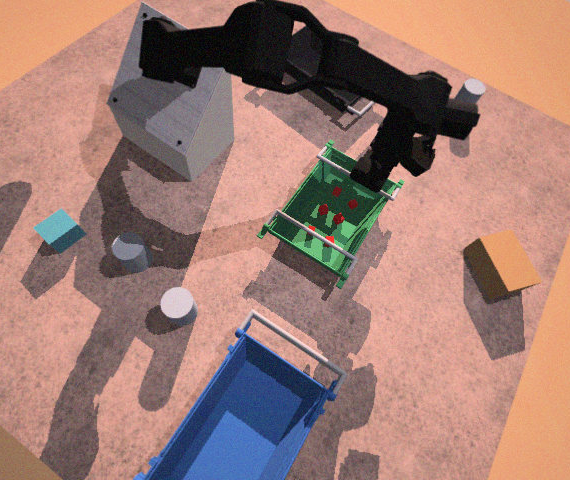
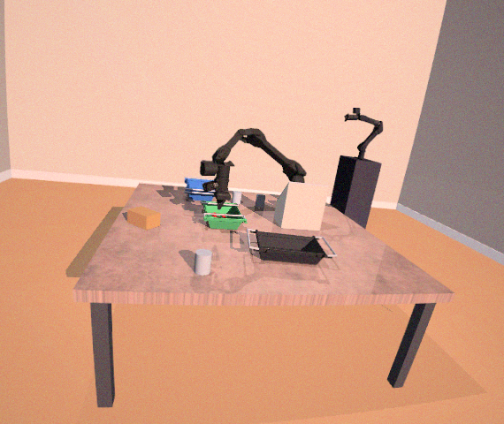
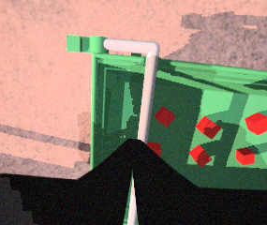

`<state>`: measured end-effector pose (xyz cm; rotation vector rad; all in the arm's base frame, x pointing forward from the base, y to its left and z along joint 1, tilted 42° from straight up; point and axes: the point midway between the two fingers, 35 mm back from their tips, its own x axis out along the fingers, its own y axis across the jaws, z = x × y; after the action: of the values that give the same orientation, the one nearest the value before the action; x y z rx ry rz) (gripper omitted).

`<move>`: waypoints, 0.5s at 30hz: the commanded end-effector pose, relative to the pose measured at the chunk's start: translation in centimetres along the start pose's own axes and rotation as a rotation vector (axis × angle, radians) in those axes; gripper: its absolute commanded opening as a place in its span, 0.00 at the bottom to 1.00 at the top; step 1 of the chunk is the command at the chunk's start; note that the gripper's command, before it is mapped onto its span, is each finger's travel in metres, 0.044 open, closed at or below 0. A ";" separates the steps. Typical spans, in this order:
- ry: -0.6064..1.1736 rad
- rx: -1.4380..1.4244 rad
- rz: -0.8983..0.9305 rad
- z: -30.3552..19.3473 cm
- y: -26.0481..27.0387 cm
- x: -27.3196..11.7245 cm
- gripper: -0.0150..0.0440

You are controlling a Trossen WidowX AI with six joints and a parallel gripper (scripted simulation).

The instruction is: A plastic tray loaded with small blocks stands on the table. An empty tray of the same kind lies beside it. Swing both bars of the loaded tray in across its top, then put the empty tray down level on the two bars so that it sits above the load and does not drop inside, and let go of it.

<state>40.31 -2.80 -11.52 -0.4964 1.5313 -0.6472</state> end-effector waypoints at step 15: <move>0.000 0.000 0.000 0.0 0.0 0.0 0.52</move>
<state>40.31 -2.79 -11.52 -0.4962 1.5313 -0.6471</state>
